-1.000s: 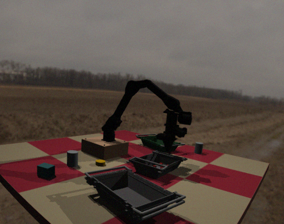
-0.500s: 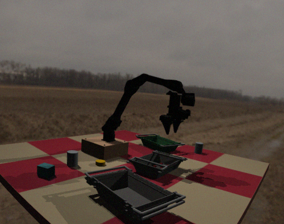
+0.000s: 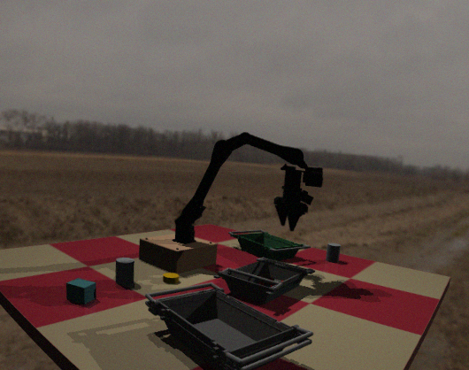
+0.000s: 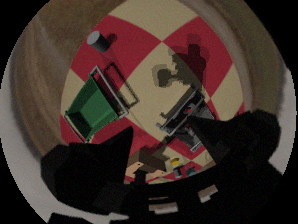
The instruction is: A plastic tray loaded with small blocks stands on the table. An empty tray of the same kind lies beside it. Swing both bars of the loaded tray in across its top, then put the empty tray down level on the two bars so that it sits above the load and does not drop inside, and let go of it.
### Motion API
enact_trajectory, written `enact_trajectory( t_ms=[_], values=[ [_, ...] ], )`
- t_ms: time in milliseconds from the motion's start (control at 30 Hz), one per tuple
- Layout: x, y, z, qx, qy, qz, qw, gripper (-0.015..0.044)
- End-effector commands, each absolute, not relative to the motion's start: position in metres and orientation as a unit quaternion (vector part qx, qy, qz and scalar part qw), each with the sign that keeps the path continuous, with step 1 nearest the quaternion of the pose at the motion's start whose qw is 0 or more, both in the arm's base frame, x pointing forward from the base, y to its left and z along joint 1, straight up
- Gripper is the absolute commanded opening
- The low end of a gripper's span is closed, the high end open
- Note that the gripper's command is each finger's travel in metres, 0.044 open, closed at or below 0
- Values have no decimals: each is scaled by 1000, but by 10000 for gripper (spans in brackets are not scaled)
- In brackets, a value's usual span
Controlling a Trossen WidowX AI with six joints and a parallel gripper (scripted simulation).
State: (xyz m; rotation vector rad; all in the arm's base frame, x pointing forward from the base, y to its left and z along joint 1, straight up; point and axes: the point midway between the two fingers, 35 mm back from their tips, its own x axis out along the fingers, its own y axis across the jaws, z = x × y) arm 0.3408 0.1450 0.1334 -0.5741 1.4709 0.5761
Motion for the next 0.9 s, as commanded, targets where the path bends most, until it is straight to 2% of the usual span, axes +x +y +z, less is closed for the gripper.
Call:
enact_trajectory(
  t_ms=[0,300,567,867],
  values=[
    [299,200,119,-414,558,416,587,440],
    [221,257,89,-595,368,596,395,440],
    [145,283,63,-686,159,686,184,440],
    [139,284,61,-690,143,690,168,440]
  ],
)
